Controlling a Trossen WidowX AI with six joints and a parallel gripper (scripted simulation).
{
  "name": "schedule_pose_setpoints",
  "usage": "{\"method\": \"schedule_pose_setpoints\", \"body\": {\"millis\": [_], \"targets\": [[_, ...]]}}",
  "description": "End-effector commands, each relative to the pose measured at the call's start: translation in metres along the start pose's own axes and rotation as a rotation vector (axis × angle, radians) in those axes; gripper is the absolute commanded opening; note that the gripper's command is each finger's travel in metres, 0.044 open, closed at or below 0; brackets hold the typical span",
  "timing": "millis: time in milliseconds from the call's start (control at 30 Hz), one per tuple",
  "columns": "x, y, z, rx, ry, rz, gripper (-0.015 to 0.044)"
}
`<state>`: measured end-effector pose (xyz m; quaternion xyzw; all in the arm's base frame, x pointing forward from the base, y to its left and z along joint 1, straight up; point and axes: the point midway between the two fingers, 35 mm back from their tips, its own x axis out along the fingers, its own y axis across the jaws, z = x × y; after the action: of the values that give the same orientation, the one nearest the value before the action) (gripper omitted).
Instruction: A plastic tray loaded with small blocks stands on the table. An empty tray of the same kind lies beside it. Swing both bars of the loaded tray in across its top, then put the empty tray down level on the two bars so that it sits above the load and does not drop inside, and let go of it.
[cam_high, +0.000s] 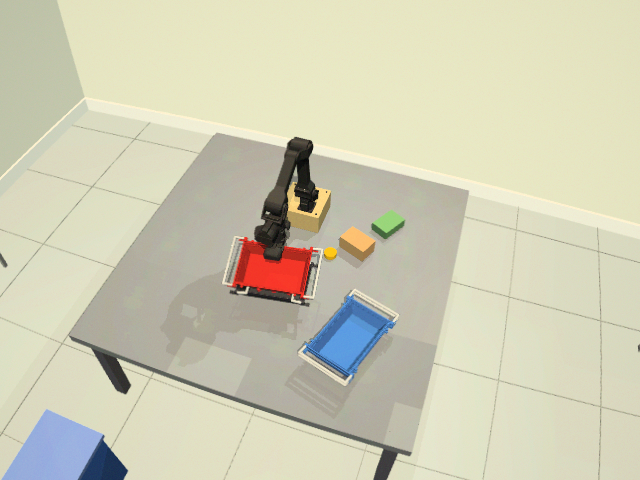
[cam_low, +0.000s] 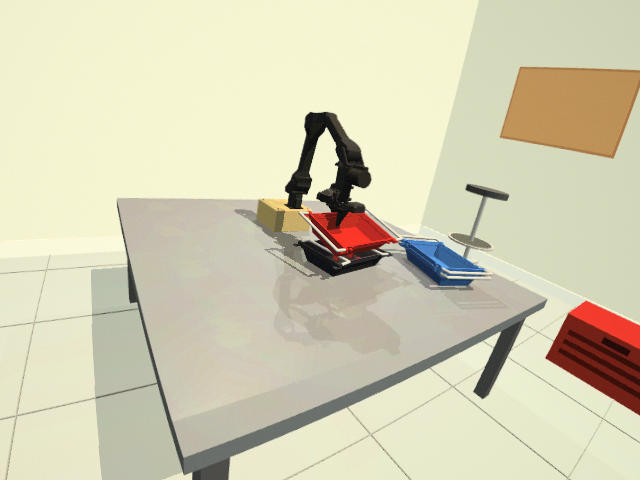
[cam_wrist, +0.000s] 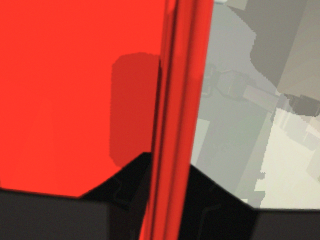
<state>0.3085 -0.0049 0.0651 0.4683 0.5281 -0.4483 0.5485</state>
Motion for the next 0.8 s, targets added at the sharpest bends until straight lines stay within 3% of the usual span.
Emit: {"method": "schedule_pose_setpoints", "body": {"millis": [0, 767], "targets": [[0.005, -0.003, 0.000, -0.001, -0.002, -0.016, 0.0000], [0.020, -0.009, 0.000, -0.001, -0.002, -0.016, 0.0000]]}}
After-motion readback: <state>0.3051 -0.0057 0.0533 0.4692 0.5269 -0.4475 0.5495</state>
